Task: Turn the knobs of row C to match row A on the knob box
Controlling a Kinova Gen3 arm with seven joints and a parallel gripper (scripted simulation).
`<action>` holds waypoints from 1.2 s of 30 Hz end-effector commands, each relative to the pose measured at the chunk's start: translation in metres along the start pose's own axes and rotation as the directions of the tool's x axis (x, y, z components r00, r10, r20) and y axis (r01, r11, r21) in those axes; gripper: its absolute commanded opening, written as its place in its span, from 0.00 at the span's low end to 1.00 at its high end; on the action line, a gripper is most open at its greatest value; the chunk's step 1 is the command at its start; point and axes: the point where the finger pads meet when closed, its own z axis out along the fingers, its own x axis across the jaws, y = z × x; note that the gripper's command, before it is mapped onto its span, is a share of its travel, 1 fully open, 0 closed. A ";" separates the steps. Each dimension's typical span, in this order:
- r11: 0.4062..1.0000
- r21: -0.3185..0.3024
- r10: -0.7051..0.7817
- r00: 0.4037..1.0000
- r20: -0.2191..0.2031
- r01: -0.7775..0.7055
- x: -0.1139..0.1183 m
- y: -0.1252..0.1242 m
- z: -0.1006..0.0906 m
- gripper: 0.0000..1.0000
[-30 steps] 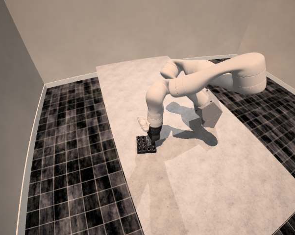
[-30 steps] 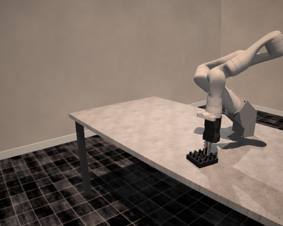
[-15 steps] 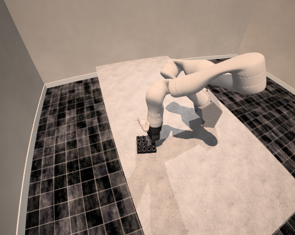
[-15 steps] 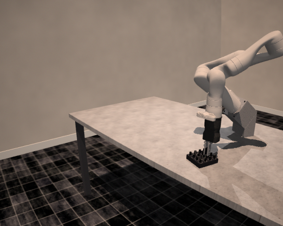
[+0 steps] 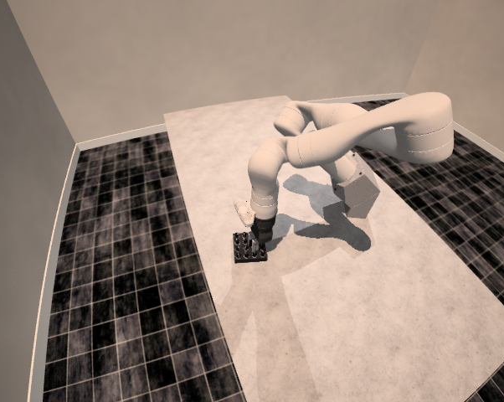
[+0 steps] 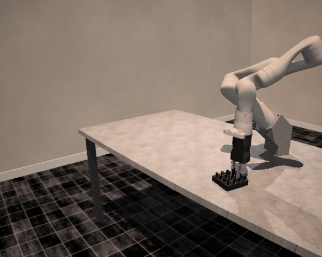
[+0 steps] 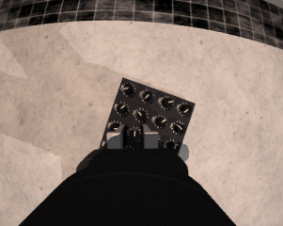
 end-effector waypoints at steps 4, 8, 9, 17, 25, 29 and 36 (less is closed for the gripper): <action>1.000 0.001 -0.011 1.000 0.000 0.011 -0.001 -0.001 0.001 0.46; 1.000 0.001 -0.011 1.000 0.000 0.011 -0.001 -0.001 0.001 0.46; 1.000 0.001 -0.011 1.000 0.000 0.011 -0.001 -0.001 0.001 0.46; 1.000 -0.005 -0.014 1.000 -0.005 0.014 0.000 0.001 -0.004 0.46; 1.000 -0.004 -0.014 1.000 -0.005 0.014 0.000 0.001 -0.020 0.46; 1.000 -0.004 -0.014 1.000 -0.005 0.014 0.000 0.000 -0.031 0.46; 1.000 -0.004 -0.014 1.000 -0.005 0.014 0.000 0.000 -0.037 0.46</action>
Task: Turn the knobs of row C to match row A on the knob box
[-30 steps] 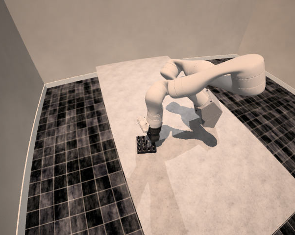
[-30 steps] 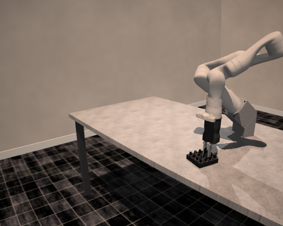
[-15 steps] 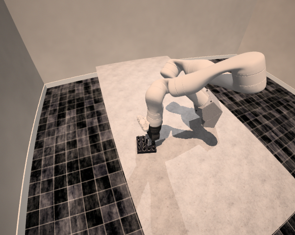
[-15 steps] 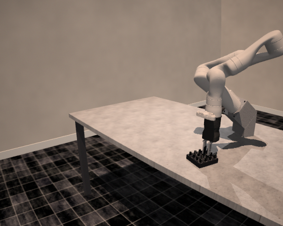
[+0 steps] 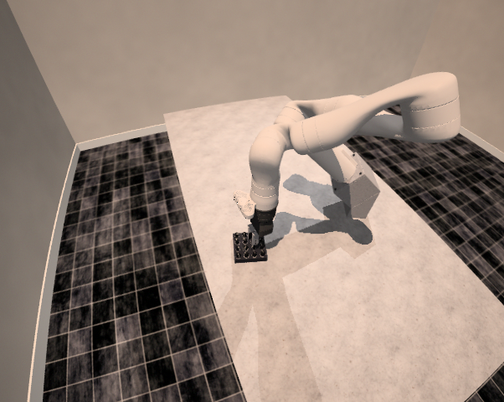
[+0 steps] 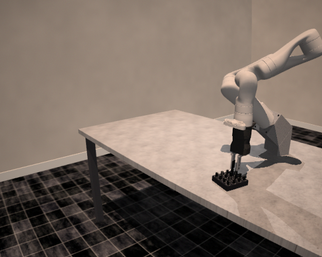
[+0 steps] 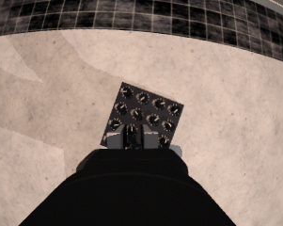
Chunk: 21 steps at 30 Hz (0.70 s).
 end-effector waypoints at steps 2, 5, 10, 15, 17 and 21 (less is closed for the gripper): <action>1.000 -0.001 0.007 1.000 0.011 -0.007 -0.004 0.000 -0.004 0.46; 1.000 -0.001 0.007 1.000 0.011 -0.007 -0.004 0.000 -0.004 0.46; 1.000 -0.001 0.007 1.000 0.011 -0.007 -0.004 0.000 -0.004 0.46; 1.000 -0.001 0.008 1.000 0.011 -0.008 -0.004 0.000 -0.004 0.46; 1.000 -0.001 0.011 1.000 0.011 -0.011 -0.004 0.000 -0.004 0.46; 1.000 -0.001 0.024 1.000 0.011 -0.024 -0.004 0.000 -0.004 0.46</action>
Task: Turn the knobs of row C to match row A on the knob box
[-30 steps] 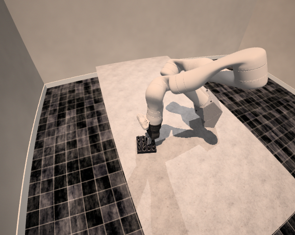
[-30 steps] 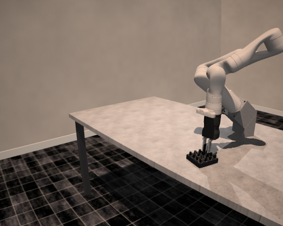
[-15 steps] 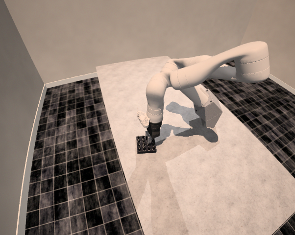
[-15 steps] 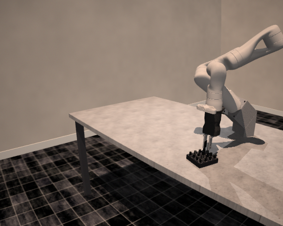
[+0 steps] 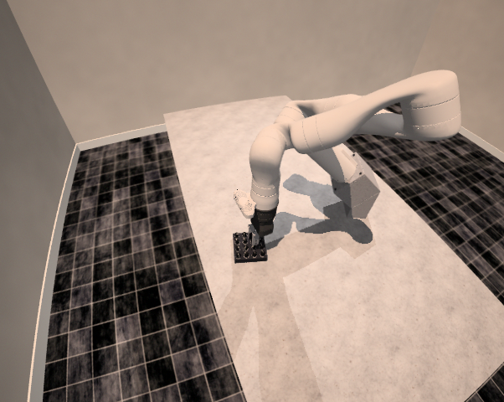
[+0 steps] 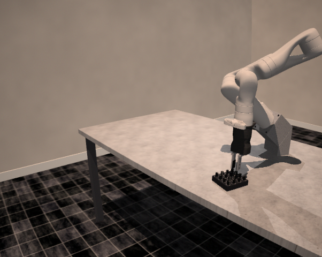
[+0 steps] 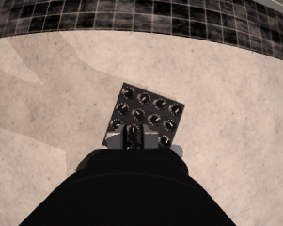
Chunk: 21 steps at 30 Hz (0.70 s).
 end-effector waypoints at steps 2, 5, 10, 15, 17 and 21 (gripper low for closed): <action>1.000 -0.002 0.016 1.000 0.005 -0.016 -0.002 0.000 -0.002 0.46; 0.999 -0.002 0.035 0.999 0.005 -0.035 -0.001 -0.001 -0.002 0.46; 0.996 -0.002 0.088 0.996 0.006 -0.088 -0.001 -0.002 -0.002 0.46; 0.986 -0.002 0.169 0.986 0.007 -0.169 0.000 -0.003 -0.003 0.46; 0.978 -0.002 0.209 0.978 0.007 -0.209 0.001 -0.004 -0.003 0.46; 0.967 -0.003 0.253 0.967 0.007 -0.253 0.001 -0.005 -0.004 0.46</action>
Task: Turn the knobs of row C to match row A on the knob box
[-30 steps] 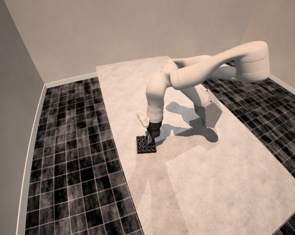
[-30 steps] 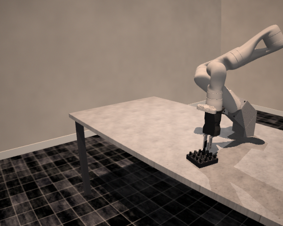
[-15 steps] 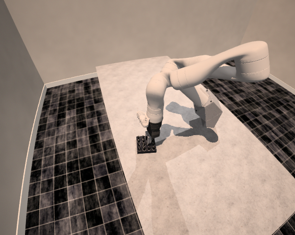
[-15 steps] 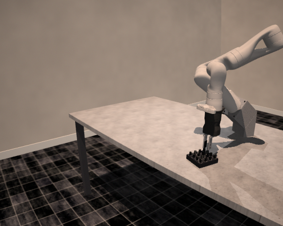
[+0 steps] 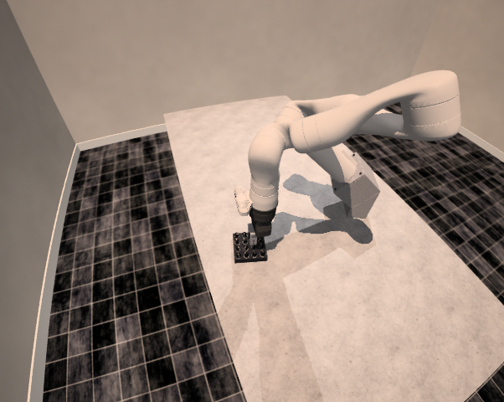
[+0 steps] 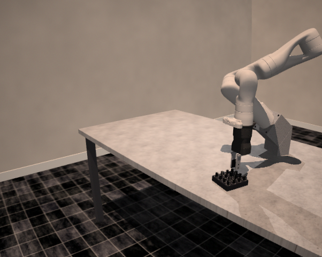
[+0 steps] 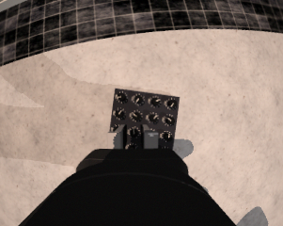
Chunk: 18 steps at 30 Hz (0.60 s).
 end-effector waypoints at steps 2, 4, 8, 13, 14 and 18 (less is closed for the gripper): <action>0.996 -0.003 0.094 0.996 -0.004 -0.094 0.001 -0.001 -0.001 0.46; 0.989 -0.003 0.147 0.989 -0.003 -0.147 0.001 -0.002 -0.002 0.46; 0.965 -0.002 0.261 0.965 -0.003 -0.261 0.002 -0.003 -0.003 0.46; 0.911 -0.002 0.413 0.911 -0.003 -0.413 0.003 -0.005 -0.004 0.46; 0.911 -0.002 0.413 0.911 -0.003 -0.413 0.003 -0.005 -0.004 0.46; 0.864 -0.002 0.504 0.864 -0.002 -0.504 0.004 -0.005 -0.005 0.46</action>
